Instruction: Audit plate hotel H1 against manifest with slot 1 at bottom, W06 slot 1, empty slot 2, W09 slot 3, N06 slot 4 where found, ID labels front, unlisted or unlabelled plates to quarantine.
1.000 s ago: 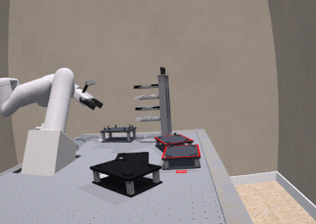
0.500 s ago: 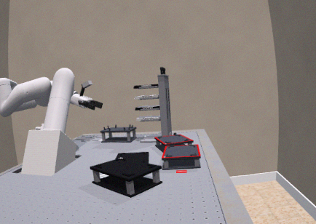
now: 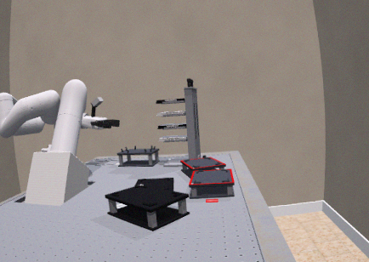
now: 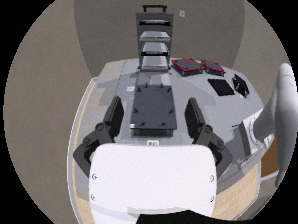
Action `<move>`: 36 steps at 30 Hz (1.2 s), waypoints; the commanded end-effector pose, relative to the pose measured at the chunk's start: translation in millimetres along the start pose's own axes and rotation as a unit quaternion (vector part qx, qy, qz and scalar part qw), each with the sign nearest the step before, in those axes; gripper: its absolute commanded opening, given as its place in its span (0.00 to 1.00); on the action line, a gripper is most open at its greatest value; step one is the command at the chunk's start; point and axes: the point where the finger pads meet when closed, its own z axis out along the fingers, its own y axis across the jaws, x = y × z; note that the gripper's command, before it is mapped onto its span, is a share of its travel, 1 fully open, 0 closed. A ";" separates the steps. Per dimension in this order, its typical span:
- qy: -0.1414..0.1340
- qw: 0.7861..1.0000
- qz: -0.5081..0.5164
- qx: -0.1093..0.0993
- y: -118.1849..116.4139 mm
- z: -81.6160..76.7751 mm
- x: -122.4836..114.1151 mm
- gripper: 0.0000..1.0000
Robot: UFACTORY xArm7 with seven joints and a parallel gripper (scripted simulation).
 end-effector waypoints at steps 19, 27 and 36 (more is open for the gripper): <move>0.069 0.998 0.002 0.000 0.3 6.3 5.8 1.00; 0.069 0.998 0.002 0.000 0.7 19.0 15.6 1.00; 0.069 0.998 0.002 0.000 1.3 38.1 30.2 1.00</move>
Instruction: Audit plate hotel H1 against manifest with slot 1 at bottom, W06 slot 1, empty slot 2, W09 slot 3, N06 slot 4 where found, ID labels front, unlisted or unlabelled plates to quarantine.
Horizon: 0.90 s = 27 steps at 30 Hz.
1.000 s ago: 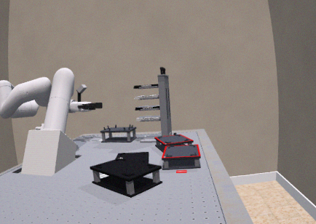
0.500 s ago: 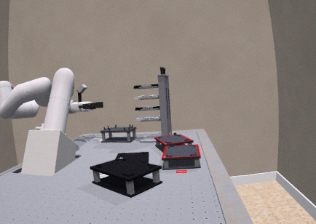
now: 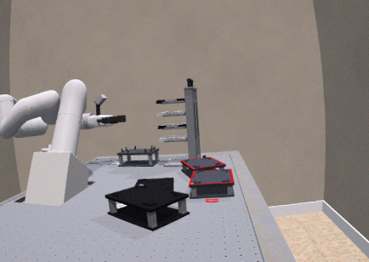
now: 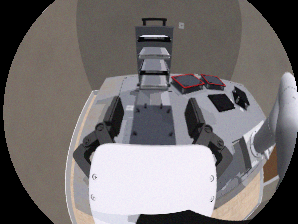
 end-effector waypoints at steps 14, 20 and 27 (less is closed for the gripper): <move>-0.001 1.000 0.001 0.000 0.8 34.7 19.9 1.00; -0.001 1.000 0.001 0.000 1.1 48.6 27.8 1.00; -0.001 1.000 0.001 0.000 1.5 60.2 34.4 1.00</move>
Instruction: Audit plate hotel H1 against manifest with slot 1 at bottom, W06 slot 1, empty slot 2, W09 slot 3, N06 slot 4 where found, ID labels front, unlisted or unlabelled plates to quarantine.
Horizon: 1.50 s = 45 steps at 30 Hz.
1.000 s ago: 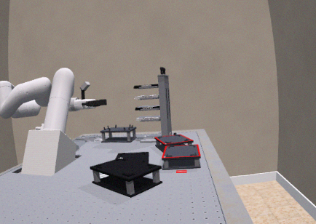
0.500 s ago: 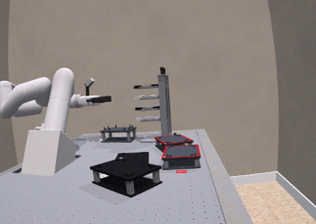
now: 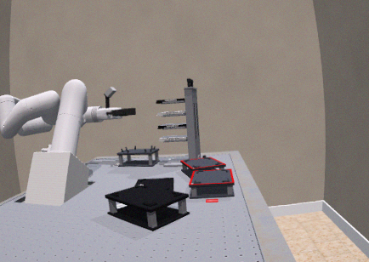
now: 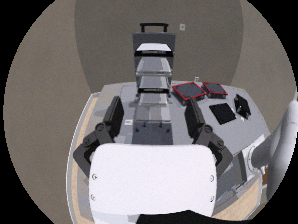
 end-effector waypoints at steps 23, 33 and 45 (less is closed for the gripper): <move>-0.001 1.000 0.001 -0.001 1.8 55.8 32.0 1.00; -0.001 1.000 0.001 -0.001 2.3 74.3 42.5 1.00; -0.001 1.000 0.001 -0.001 2.9 99.8 57.0 1.00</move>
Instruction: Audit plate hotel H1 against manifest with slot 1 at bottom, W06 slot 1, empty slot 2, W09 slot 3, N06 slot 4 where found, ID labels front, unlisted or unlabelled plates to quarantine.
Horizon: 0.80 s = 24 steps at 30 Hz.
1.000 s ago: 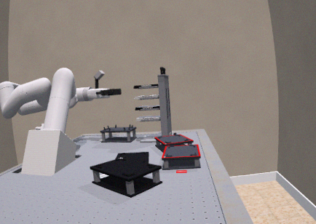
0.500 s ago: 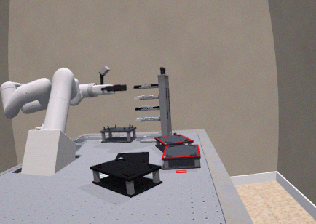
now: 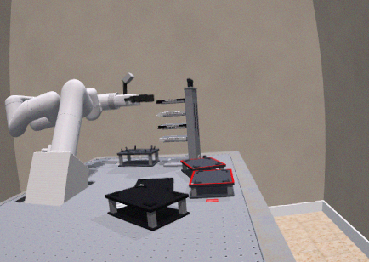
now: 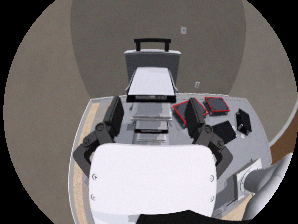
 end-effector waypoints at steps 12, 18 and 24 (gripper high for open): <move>-0.001 1.000 0.001 0.000 -0.1 17.8 10.0 1.00; -0.001 1.000 0.001 0.000 -0.1 17.8 10.0 1.00; -0.001 1.000 0.001 0.000 -0.2 17.8 10.0 1.00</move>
